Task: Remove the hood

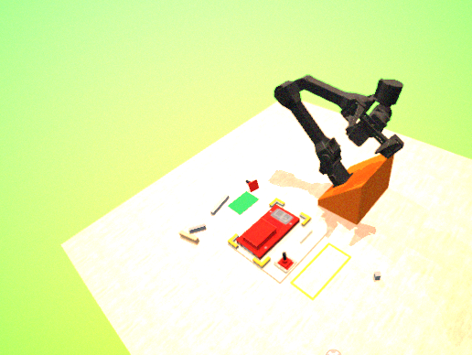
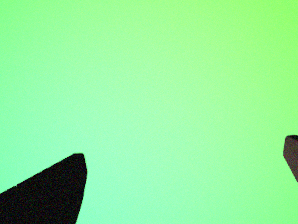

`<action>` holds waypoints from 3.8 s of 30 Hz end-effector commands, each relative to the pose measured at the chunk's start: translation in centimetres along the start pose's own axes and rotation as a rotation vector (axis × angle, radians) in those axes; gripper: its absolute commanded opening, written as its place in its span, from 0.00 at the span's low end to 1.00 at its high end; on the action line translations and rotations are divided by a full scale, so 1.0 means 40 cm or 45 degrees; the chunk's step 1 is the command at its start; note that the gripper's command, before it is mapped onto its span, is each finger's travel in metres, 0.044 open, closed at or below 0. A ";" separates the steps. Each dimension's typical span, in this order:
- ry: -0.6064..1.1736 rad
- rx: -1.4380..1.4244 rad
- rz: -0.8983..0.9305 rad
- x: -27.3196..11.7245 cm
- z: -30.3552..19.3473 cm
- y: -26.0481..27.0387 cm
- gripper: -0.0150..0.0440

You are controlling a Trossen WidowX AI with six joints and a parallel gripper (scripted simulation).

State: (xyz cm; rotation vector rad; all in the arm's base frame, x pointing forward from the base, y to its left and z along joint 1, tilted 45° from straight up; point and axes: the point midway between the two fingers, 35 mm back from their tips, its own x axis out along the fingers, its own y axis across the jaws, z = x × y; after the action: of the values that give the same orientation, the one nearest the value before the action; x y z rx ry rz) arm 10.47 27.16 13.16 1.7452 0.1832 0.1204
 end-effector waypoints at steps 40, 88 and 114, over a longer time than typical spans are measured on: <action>0.180 -2.086 -2.328 0.452 0.782 0.130 1.00; 0.507 -2.013 -2.551 0.403 0.928 0.113 1.00; 0.505 -2.014 -2.553 0.395 0.969 0.082 1.00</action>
State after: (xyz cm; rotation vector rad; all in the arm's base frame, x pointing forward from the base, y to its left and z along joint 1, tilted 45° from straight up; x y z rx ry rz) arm 33.39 -7.69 9.25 -0.5180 1.4837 -0.6838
